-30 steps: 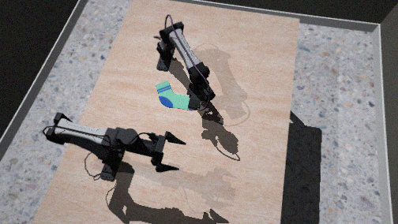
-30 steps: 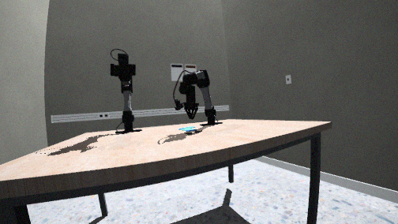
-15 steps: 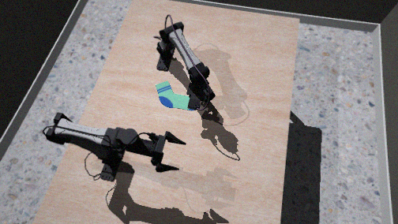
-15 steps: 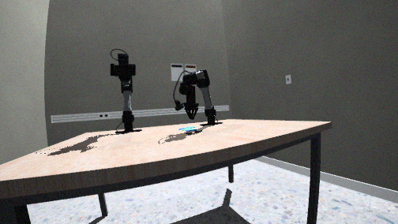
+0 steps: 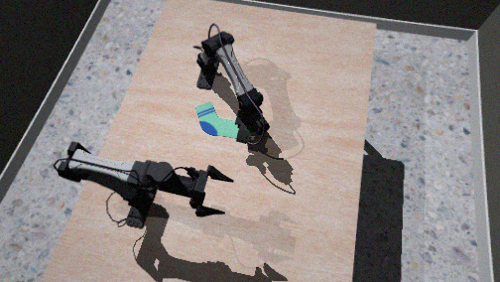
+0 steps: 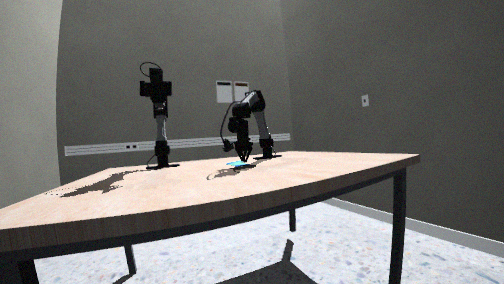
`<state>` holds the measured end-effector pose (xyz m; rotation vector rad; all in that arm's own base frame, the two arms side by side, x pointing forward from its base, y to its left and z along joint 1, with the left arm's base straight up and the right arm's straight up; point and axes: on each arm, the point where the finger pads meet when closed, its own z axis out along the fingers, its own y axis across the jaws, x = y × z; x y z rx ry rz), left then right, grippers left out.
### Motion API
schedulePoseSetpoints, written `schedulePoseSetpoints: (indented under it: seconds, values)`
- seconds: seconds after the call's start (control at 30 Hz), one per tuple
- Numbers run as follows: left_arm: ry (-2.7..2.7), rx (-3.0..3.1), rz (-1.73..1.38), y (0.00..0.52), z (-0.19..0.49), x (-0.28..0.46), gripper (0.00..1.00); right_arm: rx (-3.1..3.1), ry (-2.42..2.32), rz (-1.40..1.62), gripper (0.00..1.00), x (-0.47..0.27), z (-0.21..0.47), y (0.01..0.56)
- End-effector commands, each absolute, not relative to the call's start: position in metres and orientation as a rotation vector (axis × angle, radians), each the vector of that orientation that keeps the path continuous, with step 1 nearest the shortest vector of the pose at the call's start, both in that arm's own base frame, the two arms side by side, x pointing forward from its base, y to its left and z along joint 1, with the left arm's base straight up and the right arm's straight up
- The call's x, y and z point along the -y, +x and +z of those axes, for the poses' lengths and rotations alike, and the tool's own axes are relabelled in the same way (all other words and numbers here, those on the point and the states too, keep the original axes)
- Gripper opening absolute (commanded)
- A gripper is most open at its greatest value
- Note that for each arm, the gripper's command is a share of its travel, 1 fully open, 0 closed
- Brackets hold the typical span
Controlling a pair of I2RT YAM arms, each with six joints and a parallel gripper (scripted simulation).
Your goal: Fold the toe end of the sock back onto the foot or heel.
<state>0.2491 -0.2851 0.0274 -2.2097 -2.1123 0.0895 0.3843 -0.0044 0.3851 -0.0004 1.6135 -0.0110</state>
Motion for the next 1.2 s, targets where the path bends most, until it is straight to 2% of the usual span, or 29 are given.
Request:
schedulePoseSetpoints:
  seconds: [0.0,0.07,0.27,0.37,0.6,0.8,0.87,1.1,1.17]
  values:
    - [-2.272,2.163,0.079,0.266,0.025,0.293,0.33,-1.58,-0.002,-0.012,1.0,0.004,0.399,0.382]
    - [-2.297,2.178,0.087,0.266,0.051,0.298,0.33,-1.58,-0.002,-0.012,1.0,0.004,0.399,0.382]
    - [-2.293,2.176,0.086,0.267,0.047,0.299,0.33,-1.58,-0.002,-0.012,1.0,0.004,0.399,0.382]
    - [-2.24,2.128,0.081,0.258,0.017,0.288,0.33,-1.58,-0.002,-0.012,1.0,0.004,0.399,0.382]
    - [-2.228,2.119,0.076,0.257,0.006,0.286,0.33,-1.58,-0.002,-0.012,1.0,0.004,0.399,0.382]
    - [-2.279,2.165,0.081,0.267,0.026,0.297,0.33,-1.58,-0.002,-0.012,1.0,0.004,0.399,0.382]
    - [-2.229,2.12,0.075,0.259,0.0,0.287,0.33,-1.58,-0.002,-0.012,1.0,0.004,0.399,0.382]
    - [-2.244,2.151,0.079,0.259,0.013,0.287,0.33,-1.58,-0.002,-0.012,1.0,0.004,0.399,0.382]
    - [-2.165,2.108,0.114,0.246,-0.006,0.279,0.32,-1.58,-0.002,-0.012,1.0,0.004,0.399,0.382]
